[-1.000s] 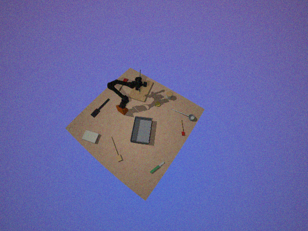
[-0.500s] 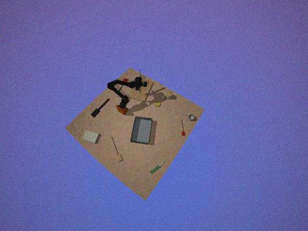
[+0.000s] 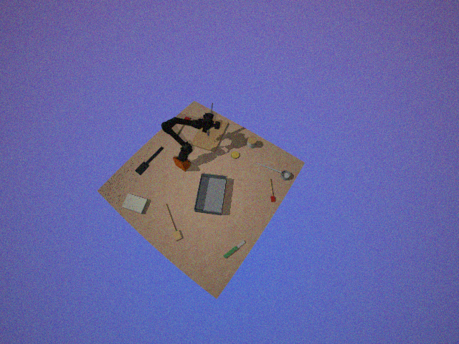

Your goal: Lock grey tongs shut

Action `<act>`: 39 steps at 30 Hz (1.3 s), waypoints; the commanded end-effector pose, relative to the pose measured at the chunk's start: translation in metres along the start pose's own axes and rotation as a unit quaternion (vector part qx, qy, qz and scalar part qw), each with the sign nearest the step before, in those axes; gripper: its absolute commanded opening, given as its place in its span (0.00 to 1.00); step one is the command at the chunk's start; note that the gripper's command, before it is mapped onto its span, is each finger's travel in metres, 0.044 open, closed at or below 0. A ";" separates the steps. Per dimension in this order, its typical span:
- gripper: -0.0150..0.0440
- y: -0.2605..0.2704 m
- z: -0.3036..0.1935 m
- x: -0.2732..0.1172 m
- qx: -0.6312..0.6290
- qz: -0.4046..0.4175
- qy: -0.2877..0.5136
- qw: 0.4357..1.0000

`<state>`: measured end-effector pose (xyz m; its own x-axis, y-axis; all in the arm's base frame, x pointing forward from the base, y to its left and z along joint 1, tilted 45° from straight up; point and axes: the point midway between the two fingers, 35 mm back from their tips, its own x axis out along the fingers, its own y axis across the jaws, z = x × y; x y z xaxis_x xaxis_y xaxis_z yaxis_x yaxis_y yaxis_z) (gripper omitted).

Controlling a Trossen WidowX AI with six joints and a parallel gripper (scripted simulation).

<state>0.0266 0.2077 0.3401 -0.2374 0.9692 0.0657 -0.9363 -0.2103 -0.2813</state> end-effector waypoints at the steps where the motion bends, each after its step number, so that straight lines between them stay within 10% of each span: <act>1: 0.00 -0.006 0.008 0.007 0.017 -0.013 0.019 1.000; 39: 0.00 0.006 0.003 0.024 0.007 -0.021 0.370 0.929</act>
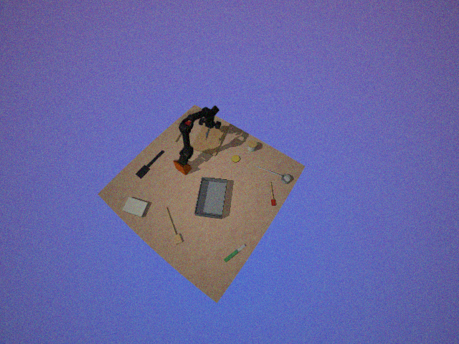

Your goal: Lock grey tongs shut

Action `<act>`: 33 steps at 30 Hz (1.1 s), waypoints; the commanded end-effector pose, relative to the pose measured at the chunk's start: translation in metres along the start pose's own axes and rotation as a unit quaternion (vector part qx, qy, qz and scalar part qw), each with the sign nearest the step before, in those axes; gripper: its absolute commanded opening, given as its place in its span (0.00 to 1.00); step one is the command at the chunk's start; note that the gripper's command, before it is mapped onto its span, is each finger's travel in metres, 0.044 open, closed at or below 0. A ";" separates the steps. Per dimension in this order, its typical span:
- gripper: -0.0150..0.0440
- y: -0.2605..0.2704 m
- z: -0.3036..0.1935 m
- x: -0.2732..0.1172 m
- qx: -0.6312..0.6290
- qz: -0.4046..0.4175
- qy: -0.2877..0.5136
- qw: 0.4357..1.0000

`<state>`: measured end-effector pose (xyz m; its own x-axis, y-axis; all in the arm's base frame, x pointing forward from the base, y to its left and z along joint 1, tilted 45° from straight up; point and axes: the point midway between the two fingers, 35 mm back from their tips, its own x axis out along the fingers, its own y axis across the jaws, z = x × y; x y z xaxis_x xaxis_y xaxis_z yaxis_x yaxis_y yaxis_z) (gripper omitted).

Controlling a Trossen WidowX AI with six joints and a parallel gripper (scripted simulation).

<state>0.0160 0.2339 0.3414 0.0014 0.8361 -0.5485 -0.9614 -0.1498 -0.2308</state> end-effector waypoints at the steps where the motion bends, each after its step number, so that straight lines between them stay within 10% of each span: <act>1: 0.00 0.002 -0.002 -0.006 -0.034 -0.009 0.047 0.998; 33: 0.00 0.004 -0.008 0.009 -0.080 -0.016 0.104 0.991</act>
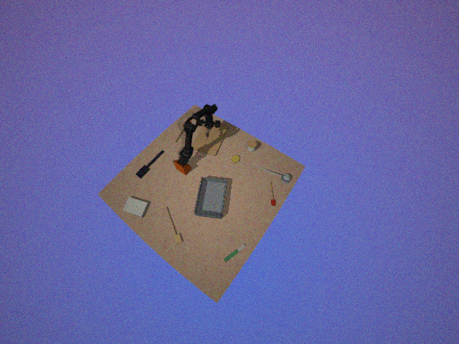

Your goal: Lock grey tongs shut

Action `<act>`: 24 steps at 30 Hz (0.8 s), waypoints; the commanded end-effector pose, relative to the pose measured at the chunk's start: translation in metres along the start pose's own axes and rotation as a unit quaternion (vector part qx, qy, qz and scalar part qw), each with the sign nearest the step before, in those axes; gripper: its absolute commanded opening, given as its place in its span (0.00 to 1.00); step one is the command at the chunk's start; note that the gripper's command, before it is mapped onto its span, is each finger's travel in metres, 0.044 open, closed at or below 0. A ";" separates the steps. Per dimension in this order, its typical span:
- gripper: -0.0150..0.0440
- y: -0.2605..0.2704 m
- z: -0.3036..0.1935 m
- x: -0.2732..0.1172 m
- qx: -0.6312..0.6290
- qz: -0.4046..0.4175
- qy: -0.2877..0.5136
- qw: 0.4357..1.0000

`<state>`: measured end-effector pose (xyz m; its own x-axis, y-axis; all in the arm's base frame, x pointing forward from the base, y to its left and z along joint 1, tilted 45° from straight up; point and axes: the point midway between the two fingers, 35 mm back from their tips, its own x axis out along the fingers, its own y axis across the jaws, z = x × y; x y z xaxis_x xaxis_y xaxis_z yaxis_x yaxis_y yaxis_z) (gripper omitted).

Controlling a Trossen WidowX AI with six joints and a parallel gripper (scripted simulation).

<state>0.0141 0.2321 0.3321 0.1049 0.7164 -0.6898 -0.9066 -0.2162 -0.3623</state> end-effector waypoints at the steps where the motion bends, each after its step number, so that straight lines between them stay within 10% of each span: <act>1: 0.00 0.000 0.001 0.007 -0.003 0.000 -0.001 1.000; 24: 0.00 0.000 0.001 0.045 -0.003 0.000 -0.001 1.000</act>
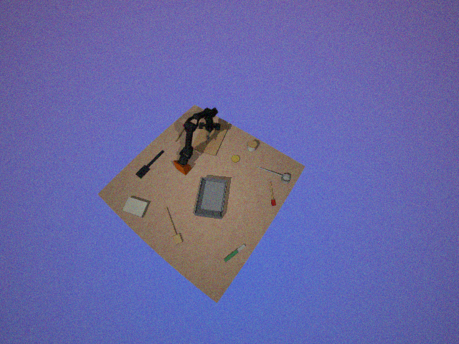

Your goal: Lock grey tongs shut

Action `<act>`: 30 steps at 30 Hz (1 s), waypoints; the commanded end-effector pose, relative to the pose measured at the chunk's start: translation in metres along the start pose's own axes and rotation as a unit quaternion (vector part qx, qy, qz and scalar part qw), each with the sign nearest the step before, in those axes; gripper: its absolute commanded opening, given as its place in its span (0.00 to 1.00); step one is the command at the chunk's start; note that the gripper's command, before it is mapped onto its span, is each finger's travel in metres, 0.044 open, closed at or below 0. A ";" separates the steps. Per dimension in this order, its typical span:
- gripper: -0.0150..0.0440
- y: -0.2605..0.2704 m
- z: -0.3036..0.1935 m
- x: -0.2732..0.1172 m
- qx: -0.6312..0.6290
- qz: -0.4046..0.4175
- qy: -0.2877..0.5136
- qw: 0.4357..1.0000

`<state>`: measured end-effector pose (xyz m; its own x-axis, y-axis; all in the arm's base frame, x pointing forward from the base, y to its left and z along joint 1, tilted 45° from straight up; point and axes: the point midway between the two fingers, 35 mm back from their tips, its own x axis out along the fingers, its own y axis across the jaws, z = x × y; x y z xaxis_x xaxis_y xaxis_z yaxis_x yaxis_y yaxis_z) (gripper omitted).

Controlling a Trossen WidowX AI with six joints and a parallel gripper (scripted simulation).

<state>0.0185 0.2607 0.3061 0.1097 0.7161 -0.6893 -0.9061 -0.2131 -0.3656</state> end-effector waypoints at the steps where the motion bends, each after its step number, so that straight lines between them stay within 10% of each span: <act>1: 0.00 0.001 0.000 0.007 -0.003 0.002 -0.002 1.000; 21: 0.00 0.001 -0.002 0.029 -0.003 0.002 -0.002 1.000; 30: 0.40 0.001 -0.003 0.028 0.000 0.000 0.000 1.000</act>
<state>0.0222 0.2787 0.2848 0.1096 0.7161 -0.6894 -0.9060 -0.2133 -0.3656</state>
